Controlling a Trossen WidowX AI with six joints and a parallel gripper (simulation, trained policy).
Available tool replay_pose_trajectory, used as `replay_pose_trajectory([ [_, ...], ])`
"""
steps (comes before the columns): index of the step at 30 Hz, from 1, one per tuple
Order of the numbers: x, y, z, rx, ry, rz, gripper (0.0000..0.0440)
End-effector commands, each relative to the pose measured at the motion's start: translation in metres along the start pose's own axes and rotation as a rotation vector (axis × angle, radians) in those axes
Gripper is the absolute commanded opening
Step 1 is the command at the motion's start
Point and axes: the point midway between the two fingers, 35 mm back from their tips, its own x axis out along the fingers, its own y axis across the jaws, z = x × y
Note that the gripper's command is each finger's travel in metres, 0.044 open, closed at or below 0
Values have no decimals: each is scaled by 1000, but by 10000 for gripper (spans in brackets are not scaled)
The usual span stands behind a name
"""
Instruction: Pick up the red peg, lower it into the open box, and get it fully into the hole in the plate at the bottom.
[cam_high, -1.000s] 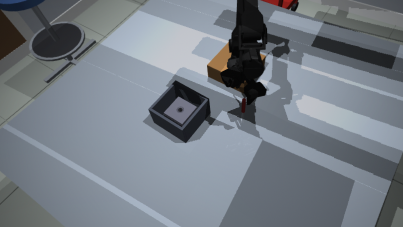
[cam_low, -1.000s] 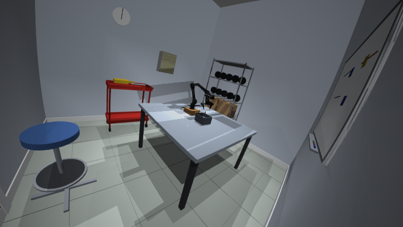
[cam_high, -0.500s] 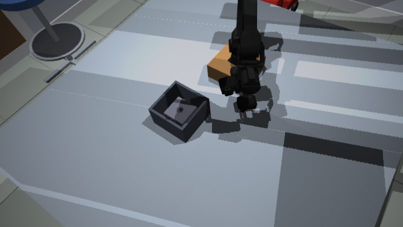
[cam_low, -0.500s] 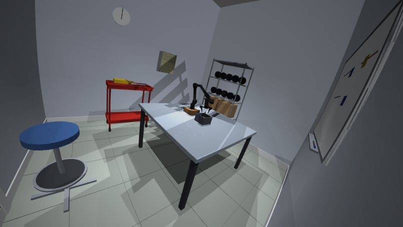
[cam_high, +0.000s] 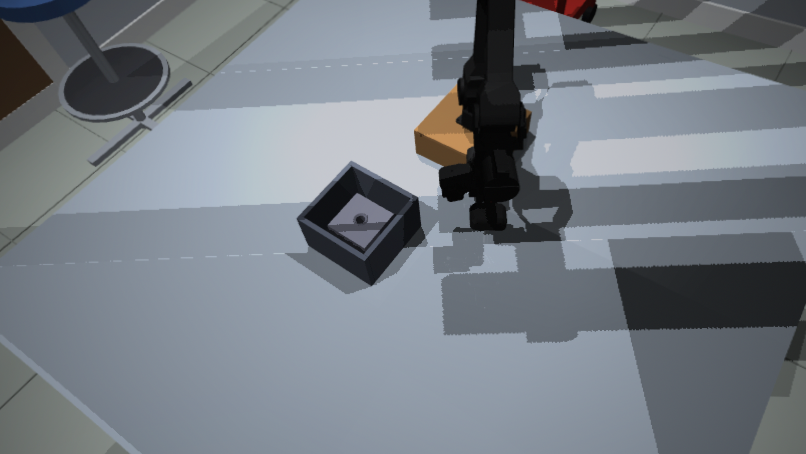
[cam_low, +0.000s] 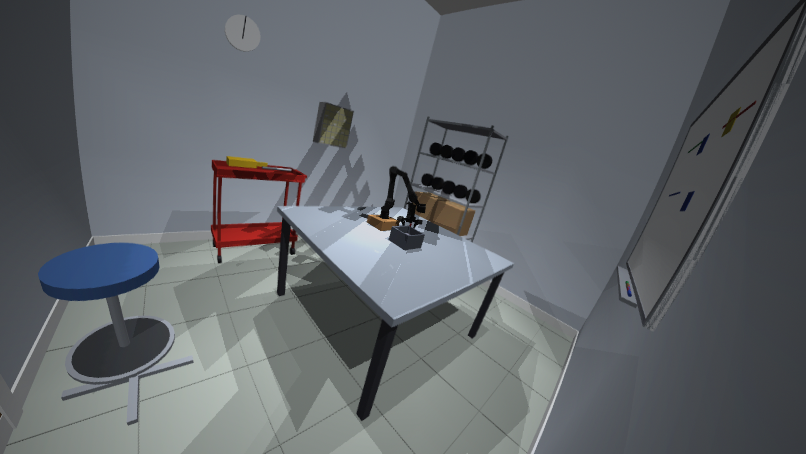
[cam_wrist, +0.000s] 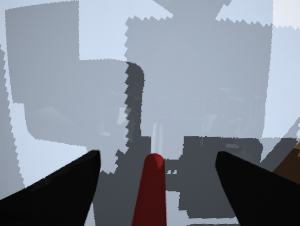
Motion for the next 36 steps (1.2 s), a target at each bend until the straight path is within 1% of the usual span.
replay_pose_trajectory([
  [1,4,-4,-2,22,25,-23,223],
  [9,3,0,-3,31,79,-43,13],
  [10,3,0,-3,33,84,-48,0],
  [21,-22,18,20,-31,-20,4,0],
  [36,-74,43,64,-91,-153,45,0],
])
